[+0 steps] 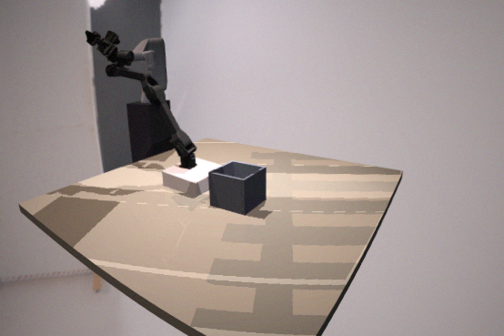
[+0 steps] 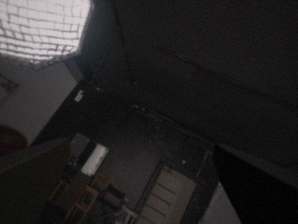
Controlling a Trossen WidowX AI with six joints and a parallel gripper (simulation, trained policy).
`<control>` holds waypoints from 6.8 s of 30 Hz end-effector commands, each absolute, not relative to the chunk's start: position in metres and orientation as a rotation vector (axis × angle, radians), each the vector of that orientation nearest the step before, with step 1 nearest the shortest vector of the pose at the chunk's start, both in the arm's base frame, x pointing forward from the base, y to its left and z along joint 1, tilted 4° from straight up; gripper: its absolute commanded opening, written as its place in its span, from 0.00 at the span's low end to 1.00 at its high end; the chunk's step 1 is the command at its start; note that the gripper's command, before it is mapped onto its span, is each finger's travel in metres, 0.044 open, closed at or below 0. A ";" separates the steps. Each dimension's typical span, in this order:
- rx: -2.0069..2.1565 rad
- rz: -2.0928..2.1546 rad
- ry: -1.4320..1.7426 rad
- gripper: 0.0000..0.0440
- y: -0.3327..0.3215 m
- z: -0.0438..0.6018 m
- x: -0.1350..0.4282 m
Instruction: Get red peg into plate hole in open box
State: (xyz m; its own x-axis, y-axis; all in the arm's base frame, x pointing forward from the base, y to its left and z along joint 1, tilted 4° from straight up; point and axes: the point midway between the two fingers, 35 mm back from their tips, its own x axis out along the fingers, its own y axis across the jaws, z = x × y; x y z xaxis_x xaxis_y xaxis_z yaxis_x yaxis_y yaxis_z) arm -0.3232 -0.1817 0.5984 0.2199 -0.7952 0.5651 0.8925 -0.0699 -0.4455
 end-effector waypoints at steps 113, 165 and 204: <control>1.764 -0.332 -0.825 1.00 -0.336 0.534 0.273; 2.308 -0.566 0.419 1.00 -0.002 0.339 0.356; 1.490 -1.054 1.307 1.00 0.127 0.147 0.220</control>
